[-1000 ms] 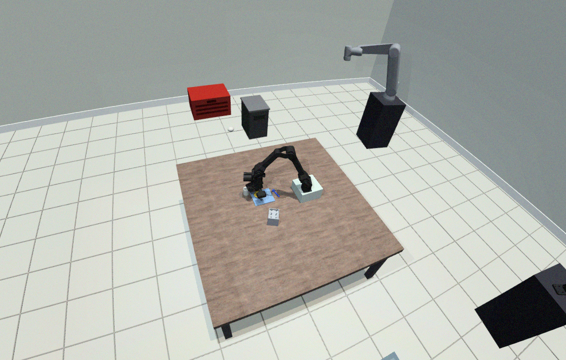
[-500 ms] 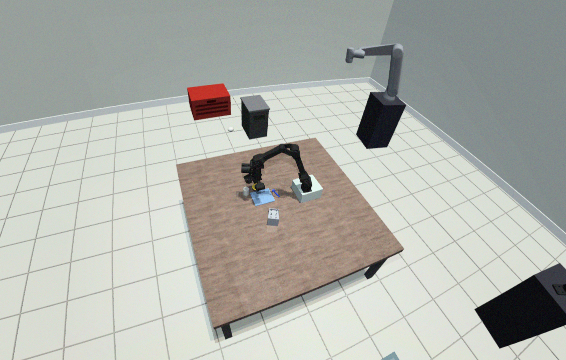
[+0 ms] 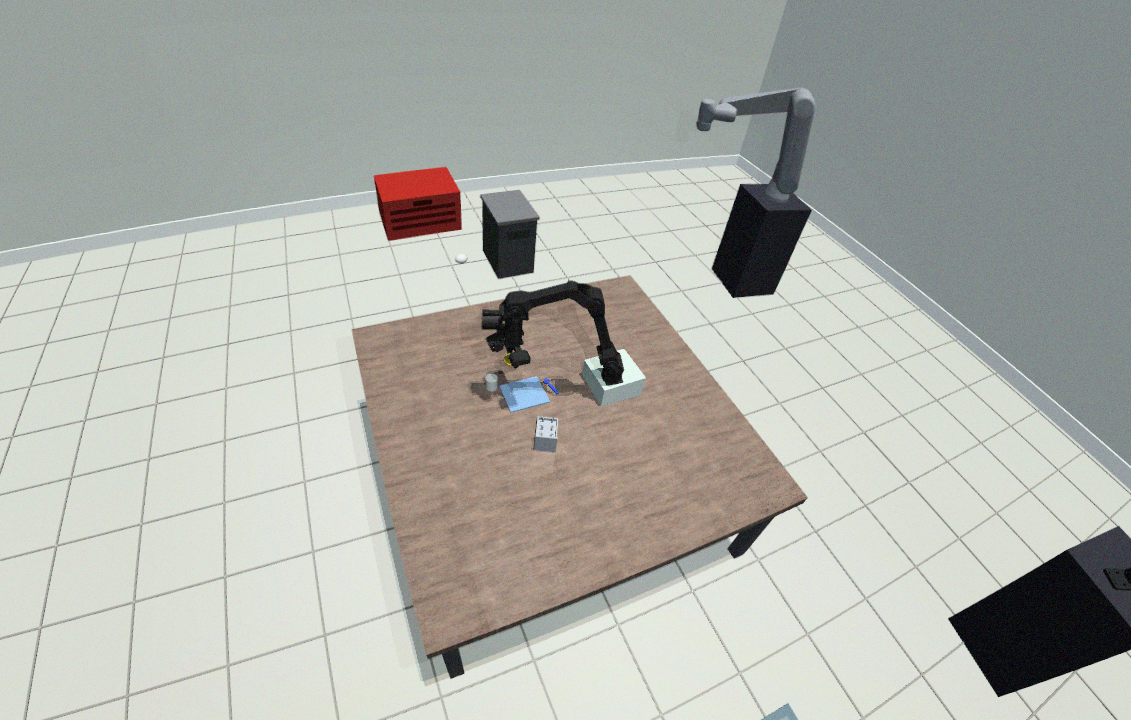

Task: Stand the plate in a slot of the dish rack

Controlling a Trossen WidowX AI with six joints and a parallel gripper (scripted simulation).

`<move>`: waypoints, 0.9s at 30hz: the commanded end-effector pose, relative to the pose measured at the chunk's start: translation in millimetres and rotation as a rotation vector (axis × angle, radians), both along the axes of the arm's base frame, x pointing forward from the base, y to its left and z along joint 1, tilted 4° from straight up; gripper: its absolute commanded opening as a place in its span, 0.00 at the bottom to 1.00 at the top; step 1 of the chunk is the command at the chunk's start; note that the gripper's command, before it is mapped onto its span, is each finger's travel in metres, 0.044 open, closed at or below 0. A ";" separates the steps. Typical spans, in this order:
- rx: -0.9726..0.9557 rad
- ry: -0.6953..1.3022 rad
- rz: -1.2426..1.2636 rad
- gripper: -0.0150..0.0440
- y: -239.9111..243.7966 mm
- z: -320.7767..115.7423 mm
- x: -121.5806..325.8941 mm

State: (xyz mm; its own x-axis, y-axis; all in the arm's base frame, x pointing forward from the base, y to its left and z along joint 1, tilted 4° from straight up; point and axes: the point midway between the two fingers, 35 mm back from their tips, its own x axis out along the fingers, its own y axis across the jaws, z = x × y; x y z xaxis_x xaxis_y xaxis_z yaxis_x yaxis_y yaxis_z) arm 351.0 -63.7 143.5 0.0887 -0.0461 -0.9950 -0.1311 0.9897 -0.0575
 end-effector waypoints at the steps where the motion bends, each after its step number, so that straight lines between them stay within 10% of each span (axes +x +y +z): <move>1: -0.004 -0.003 -0.006 0.25 0.6 14.9 -1.3; 27: 0.041 -0.012 -0.437 0.25 114.4 -4.1 -117.0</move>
State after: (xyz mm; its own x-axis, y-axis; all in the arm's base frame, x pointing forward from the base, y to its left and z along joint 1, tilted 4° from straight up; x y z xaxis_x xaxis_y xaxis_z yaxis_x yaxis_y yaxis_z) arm 239.9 49.2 143.1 0.0856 -0.0369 -0.9956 0.2786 0.9603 -0.0116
